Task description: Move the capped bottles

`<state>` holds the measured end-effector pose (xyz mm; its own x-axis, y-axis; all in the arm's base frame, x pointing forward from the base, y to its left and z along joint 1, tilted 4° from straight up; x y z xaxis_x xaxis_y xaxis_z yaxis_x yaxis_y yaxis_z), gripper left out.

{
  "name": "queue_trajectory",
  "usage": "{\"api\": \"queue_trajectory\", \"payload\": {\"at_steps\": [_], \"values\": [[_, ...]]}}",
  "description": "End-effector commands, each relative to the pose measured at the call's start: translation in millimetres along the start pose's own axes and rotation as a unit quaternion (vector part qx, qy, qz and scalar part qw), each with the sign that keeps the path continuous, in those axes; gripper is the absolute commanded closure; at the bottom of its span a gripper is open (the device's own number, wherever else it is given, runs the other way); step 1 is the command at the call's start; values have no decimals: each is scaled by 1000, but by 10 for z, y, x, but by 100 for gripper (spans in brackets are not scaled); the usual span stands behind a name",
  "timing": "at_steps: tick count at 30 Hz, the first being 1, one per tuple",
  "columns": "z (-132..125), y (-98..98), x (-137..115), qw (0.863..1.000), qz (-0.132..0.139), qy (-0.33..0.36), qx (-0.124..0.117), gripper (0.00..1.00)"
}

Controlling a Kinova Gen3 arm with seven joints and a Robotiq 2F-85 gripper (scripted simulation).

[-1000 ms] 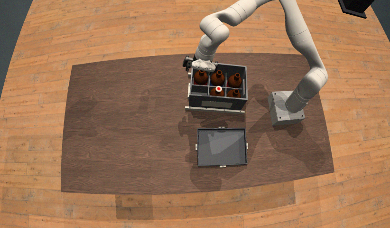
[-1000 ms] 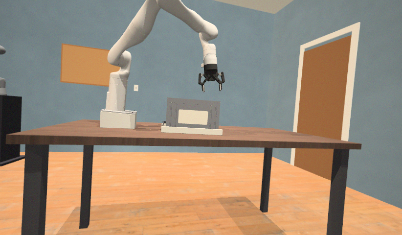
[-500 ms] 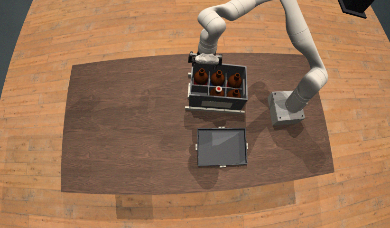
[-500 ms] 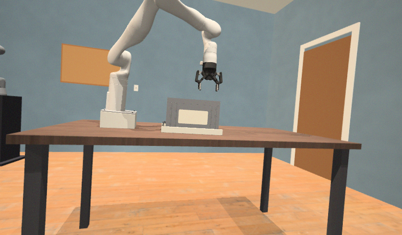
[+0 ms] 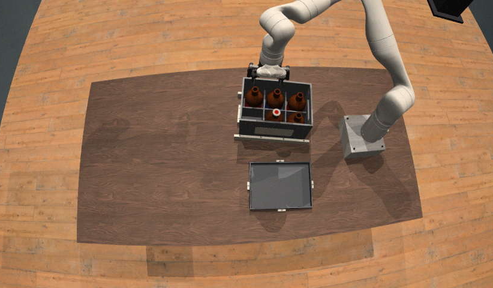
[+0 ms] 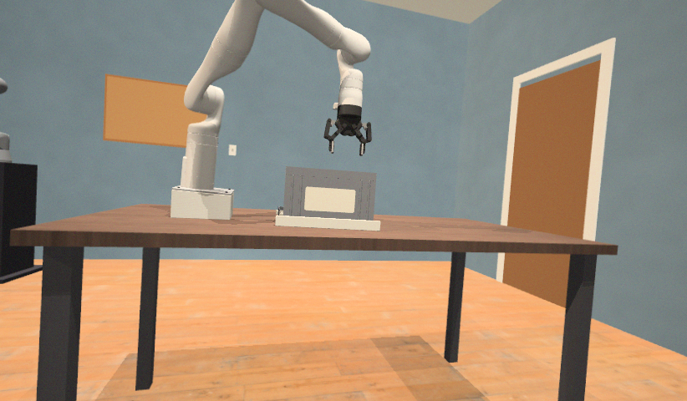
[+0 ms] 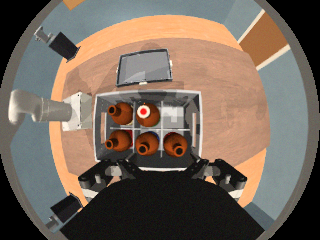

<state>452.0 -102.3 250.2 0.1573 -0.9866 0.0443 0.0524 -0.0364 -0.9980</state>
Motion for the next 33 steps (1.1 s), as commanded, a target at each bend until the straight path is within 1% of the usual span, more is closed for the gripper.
{"api": "queue_trajectory", "payload": {"at_steps": [1, 3, 5, 6, 20, 23, 33], "values": [[-121, -9, 94, 1000, -3, 7, 0, 0], [-185, -7, 114, 1000, -3, 7, 0, 0], [-185, -7, 114, 1000, -3, 7, 0, 0], [-163, -2, 55, 1000, -1, 2, 0, 0], [-497, -6, 112, 1000, -3, 7, 0, 0], [-467, -2, 75, 1000, -1, 3, 0, 0], [-501, -5, 117, 1000, -3, 6, 0, 0]]}}
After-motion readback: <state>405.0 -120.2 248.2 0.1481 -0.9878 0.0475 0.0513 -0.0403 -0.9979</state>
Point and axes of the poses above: the point where the finger pads meet when closed, its own y axis out along the fingers, its own z axis across the jaws, x = y × z, the point moved 8 cm from there along -y, back along the fingers, and after that the axes turned 9 degrees about -y, right-handed, at the moved point
